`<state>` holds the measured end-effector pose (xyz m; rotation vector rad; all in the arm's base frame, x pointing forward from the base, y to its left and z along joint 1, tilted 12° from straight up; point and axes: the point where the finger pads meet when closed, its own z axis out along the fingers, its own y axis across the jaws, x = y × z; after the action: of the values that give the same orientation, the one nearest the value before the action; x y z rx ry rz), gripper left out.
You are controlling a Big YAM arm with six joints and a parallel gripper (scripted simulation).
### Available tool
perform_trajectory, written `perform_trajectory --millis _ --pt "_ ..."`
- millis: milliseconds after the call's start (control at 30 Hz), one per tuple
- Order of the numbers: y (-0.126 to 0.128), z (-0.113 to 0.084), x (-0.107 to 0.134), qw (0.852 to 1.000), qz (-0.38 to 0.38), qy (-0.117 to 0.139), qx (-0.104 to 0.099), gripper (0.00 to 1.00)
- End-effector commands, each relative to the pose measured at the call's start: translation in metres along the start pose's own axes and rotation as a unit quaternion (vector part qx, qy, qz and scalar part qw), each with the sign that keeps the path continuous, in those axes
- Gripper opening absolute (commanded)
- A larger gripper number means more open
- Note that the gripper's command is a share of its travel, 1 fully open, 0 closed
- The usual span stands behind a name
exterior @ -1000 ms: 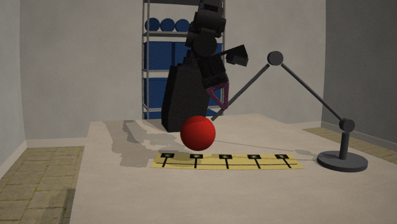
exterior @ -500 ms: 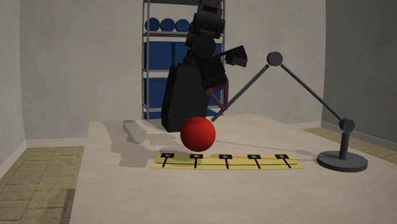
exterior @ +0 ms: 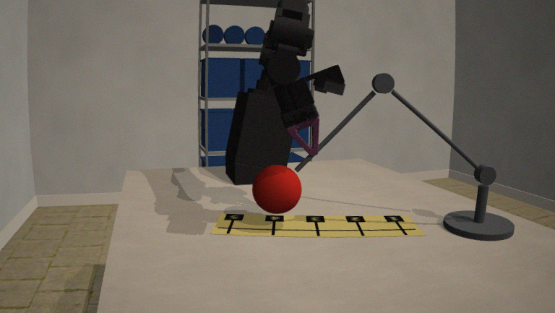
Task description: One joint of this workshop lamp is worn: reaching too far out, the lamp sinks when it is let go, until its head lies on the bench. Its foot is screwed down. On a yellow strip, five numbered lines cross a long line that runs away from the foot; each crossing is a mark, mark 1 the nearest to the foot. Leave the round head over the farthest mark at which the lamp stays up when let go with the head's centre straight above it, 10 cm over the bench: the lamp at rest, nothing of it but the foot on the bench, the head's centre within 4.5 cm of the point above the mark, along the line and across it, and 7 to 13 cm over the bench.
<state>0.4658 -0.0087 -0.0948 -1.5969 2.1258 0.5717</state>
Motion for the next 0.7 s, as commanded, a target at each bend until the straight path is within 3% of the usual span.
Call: perform_trajectory --millis 0,100,600,667 --pt "-0.007 -0.009 0.034 1.0 0.004 0.012 0.01 0.0" --pt "-0.007 -0.009 0.034 1.0 0.004 0.011 0.009 0.0" --pt "-0.015 -0.023 0.109 1.0 0.013 0.023 0.014 0.0" --pt "-0.015 -0.023 0.109 1.0 0.013 0.023 0.014 0.0"
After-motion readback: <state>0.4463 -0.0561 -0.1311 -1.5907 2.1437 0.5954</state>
